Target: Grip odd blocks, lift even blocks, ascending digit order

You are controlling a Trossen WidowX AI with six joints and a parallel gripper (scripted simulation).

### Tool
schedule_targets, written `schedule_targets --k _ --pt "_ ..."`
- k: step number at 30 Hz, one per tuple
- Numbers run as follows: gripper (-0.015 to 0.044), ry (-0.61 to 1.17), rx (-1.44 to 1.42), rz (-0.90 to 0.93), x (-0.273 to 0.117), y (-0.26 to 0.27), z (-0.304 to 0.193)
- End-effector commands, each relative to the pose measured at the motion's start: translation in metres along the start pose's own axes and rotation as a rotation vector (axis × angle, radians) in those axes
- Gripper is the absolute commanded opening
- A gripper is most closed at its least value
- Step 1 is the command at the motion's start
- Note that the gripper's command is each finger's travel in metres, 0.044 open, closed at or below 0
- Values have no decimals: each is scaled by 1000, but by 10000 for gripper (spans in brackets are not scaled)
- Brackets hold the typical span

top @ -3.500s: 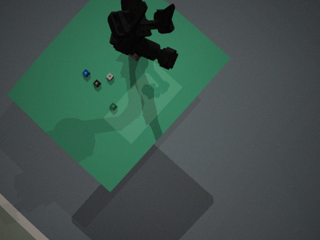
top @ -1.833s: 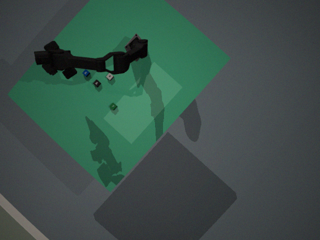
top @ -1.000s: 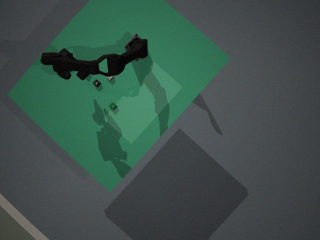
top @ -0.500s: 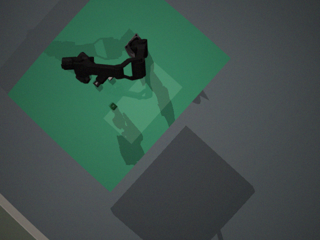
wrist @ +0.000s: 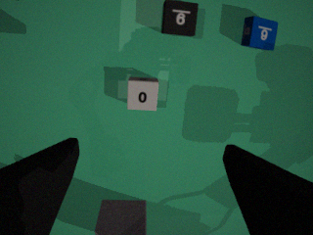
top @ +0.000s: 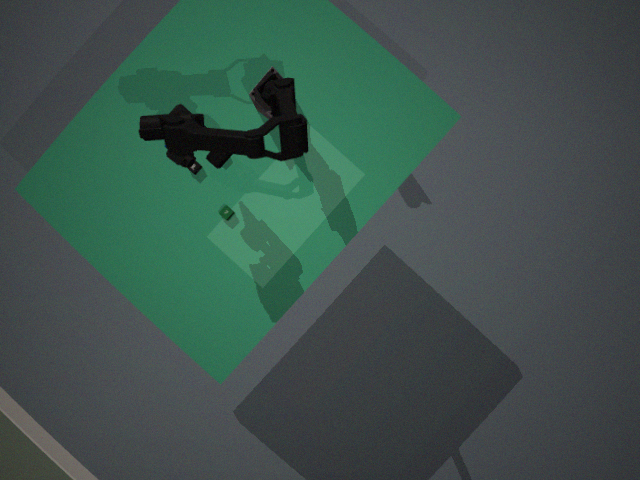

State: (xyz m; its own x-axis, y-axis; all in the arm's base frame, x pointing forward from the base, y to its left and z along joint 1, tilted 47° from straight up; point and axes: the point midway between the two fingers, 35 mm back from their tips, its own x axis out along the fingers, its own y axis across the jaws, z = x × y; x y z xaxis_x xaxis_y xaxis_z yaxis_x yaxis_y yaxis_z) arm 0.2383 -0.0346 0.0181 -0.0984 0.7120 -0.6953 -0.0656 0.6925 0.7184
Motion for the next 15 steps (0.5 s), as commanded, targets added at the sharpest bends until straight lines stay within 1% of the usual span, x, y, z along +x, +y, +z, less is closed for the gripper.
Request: schedule_targets --k 1,8,11,15 --pt "400 -5 5 2 0 1 0" --pt "400 -5 5 1 0 3 2" --pt "400 -8 8 -12 -5 24 35" --pt "400 -13 6 -12 -7 77 86"
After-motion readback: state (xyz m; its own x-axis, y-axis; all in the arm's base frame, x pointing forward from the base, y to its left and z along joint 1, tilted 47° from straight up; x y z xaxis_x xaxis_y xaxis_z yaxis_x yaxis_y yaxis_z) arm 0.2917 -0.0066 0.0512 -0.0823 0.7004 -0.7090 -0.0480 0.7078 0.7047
